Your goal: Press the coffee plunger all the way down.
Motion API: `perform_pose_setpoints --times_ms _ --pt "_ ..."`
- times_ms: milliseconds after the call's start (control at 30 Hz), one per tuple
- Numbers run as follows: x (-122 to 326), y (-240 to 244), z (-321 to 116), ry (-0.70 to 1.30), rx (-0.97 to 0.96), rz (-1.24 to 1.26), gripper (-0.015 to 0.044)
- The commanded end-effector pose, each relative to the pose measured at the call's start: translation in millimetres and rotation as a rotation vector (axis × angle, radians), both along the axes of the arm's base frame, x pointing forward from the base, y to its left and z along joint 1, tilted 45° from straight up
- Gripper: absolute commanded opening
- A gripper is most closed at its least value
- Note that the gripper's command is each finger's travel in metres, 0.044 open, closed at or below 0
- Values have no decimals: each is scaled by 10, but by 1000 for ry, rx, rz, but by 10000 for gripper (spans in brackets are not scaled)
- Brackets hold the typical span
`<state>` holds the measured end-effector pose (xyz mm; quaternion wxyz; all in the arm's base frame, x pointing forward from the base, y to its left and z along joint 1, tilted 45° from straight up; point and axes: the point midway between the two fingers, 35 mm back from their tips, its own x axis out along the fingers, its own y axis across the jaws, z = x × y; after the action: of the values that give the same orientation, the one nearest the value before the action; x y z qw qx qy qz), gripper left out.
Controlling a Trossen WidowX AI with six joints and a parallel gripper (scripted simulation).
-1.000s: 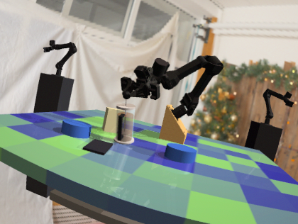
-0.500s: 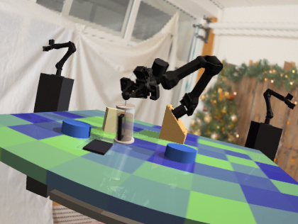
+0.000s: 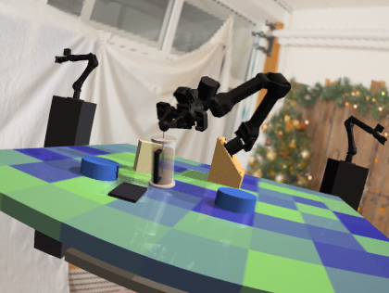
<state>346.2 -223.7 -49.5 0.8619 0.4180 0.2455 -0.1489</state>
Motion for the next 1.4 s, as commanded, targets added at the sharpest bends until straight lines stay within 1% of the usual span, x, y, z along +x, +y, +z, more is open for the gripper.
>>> perform_pose_setpoints --times_ms 0,1367 --pt "8 64 -64 13 25 11 129" --pt "54 37 -74 13 25 11 129"
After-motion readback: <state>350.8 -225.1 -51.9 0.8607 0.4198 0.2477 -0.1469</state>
